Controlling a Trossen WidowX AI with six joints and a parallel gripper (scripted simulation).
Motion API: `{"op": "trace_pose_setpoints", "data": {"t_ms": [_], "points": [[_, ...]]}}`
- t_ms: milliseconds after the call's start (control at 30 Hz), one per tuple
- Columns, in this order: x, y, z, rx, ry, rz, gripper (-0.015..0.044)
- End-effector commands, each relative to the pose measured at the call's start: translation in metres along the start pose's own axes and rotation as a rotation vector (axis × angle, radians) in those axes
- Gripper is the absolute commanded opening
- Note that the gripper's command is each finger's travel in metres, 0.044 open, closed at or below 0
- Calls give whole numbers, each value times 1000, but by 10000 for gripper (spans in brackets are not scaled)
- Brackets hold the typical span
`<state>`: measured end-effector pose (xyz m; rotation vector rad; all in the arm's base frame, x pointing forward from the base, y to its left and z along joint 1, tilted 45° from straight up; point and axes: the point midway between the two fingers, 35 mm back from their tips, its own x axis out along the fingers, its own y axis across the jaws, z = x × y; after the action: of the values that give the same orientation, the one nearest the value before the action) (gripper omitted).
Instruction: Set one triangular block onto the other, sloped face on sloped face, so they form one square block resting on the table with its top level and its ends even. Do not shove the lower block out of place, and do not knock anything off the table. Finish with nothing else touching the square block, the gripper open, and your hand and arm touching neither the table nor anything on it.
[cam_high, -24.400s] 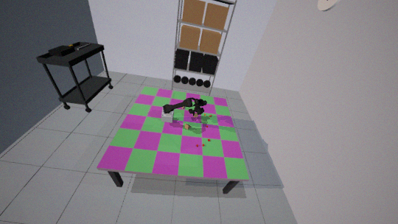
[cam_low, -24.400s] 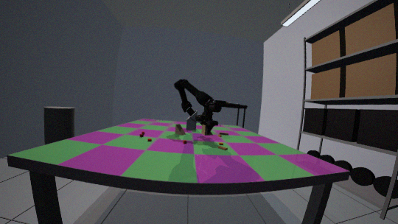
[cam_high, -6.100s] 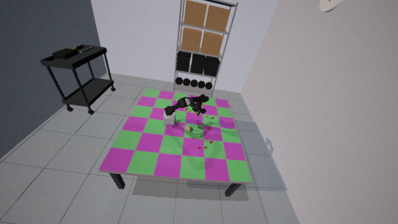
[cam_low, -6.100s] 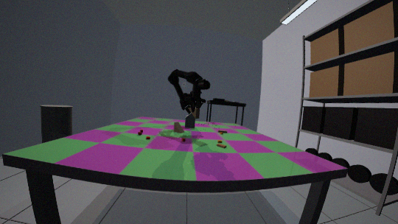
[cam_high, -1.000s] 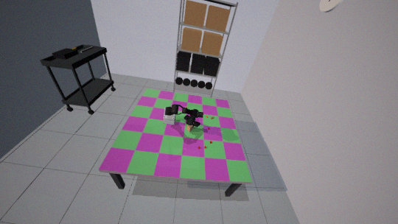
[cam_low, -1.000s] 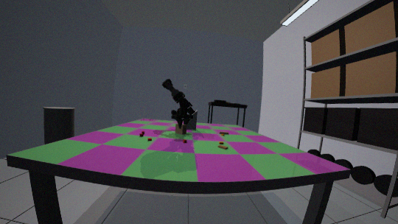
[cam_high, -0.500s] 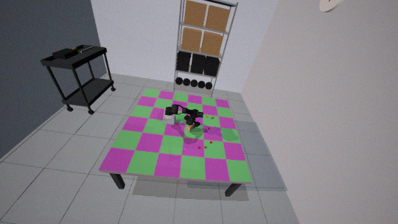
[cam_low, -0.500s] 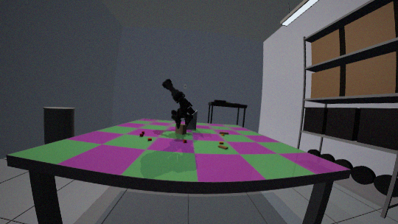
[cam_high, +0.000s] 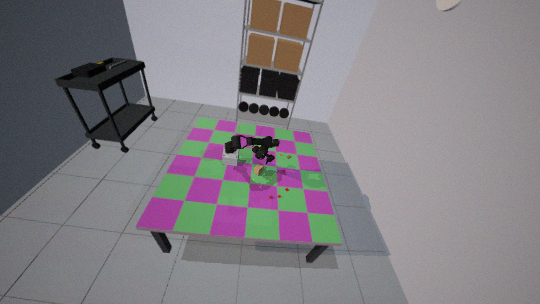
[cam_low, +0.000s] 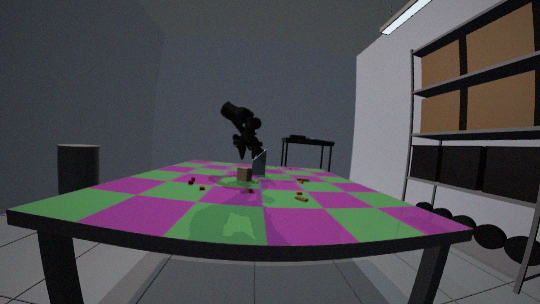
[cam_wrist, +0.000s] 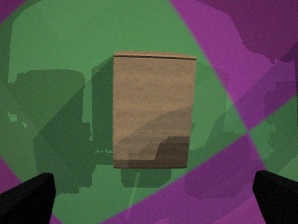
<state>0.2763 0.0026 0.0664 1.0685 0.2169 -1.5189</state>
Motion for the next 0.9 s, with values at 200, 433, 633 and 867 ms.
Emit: {"op": "trace_pose_setpoints", "data": {"t_ms": [200, 433, 633, 867], "points": [[-26, -1, 2, 1, 6, 11, 440], [-26, -1, 2, 1, 6, 11, 440], [-26, -1, 2, 1, 6, 11, 440], [-26, -1, 2, 1, 6, 11, 440]]}}
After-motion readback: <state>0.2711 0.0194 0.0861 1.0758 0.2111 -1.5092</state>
